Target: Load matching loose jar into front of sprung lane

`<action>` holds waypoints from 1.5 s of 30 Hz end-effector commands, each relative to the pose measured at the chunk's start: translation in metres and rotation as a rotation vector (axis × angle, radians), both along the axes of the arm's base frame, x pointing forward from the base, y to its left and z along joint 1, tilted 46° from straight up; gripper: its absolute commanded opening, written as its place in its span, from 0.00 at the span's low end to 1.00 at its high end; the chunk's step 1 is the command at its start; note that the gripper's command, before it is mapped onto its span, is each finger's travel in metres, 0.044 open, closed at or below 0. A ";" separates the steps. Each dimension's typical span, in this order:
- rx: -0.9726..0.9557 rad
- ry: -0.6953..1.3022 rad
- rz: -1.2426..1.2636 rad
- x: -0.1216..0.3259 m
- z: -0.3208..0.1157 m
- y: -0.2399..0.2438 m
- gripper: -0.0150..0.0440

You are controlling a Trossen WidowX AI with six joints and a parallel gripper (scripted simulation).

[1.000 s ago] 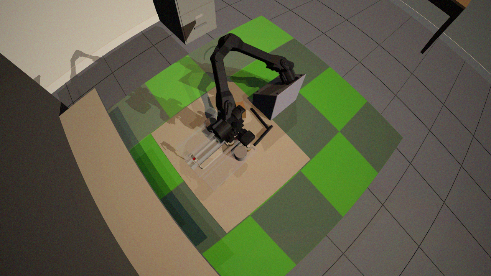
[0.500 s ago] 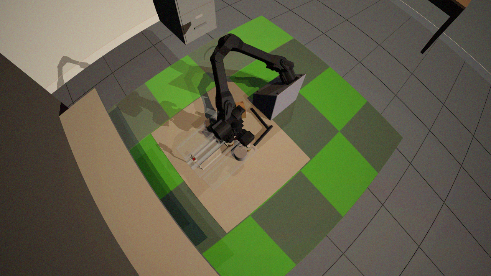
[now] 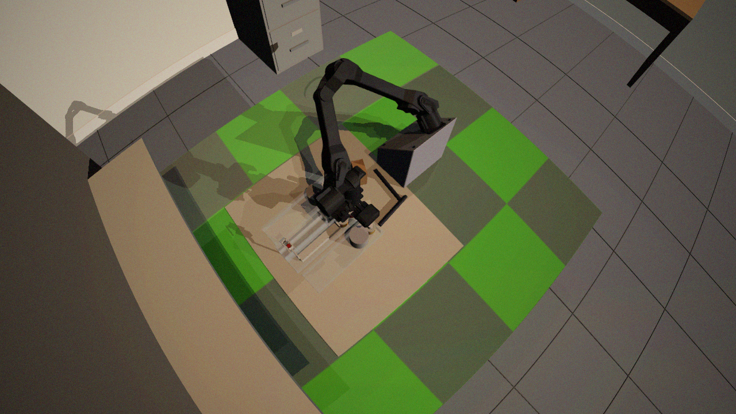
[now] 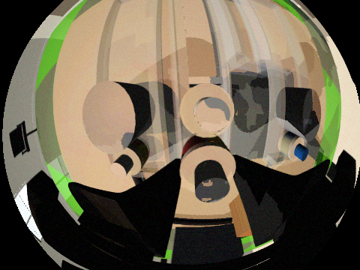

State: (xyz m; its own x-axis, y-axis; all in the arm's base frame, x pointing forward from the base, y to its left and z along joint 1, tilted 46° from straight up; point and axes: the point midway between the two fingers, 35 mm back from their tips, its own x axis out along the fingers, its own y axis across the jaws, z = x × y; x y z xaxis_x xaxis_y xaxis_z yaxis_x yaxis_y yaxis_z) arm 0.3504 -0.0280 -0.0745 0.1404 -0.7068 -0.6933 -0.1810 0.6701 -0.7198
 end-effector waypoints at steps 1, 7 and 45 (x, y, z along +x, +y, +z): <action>0.003 -0.019 0.004 0.006 0.001 0.000 0.25; 0.003 -0.019 0.004 0.006 0.000 -0.001 0.25; 0.002 -0.019 0.004 0.006 -0.007 -0.009 0.25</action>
State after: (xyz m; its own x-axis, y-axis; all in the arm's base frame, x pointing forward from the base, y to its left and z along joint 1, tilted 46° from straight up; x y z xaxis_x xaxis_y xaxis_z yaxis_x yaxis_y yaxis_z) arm 0.3529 -0.0364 -0.0820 0.1434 -0.7057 -0.6938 -0.1780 0.6712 -0.7196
